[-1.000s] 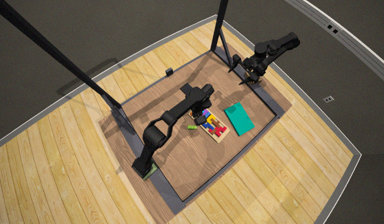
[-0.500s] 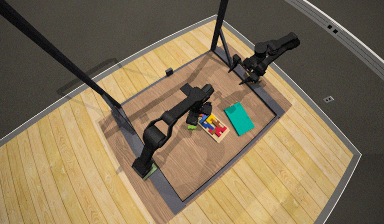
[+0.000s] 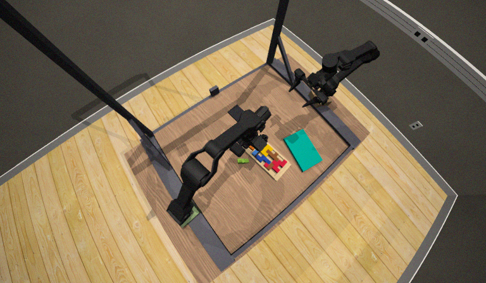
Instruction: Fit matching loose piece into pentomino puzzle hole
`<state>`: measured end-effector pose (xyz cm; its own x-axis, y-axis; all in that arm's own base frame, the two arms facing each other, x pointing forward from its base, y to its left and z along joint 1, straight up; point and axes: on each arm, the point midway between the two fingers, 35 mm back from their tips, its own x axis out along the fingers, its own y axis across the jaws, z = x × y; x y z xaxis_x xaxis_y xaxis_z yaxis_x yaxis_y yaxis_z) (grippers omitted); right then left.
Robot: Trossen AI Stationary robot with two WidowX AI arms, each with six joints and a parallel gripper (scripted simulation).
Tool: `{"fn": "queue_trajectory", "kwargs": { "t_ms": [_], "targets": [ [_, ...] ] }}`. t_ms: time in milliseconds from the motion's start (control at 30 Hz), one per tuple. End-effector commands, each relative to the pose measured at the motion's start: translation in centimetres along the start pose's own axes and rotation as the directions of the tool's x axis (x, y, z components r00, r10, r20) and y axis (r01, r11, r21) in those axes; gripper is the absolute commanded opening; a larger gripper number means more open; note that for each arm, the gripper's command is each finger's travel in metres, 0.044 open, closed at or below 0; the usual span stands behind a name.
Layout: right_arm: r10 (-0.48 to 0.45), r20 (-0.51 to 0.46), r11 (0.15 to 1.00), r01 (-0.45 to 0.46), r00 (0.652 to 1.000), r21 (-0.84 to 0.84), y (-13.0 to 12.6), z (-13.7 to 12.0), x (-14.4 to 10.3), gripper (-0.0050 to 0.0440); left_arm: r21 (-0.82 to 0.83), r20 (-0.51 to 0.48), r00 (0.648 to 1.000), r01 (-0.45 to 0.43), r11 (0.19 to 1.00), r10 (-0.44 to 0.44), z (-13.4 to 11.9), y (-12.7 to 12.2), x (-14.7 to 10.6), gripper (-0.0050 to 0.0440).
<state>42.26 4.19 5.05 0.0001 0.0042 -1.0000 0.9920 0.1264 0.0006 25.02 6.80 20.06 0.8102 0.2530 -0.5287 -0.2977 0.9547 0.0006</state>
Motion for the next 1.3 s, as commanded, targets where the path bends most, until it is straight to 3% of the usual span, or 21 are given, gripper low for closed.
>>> {"fn": "queue_trajectory", "kwargs": {
  "t_ms": [0, 400, 867, 1267],
  "targets": [
    [0.022, 0.002, 0.999, -0.022, 1.000, 0.033, 0.1, 0.0, -0.7, -0.0050, 0.000, 0.016, 1.000, 0.003, 1.000, -0.003, 0.5, 0.0, -0.3, 0.0440],
    [0.005, 0.002, 1.000, -0.005, 1.000, 0.030, 0.0, 0.0, 2.1, -0.0050, 0.000, 0.016, 1.000, 0.003, 1.000, -0.003, 0.5, 0.0, -0.3, 0.0440],
    [0.034, 0.007, 0.996, -0.034, 0.999, 0.087, 0.4, 0.0, 1.4, -0.0050, 0.000, 0.016, 1.000, 0.003, 1.000, -0.003, 0.5, 0.0, -0.3, 0.0440],
    [0.006, 0.006, 0.995, -0.007, 1.000, 0.095, 0.1, 0.1, 4.1, -0.0050, 0.000, 0.016, 1.000, 0.003, 1.000, -0.003, 0.5, 0.0, -0.3, 0.0440]
  ]
}}
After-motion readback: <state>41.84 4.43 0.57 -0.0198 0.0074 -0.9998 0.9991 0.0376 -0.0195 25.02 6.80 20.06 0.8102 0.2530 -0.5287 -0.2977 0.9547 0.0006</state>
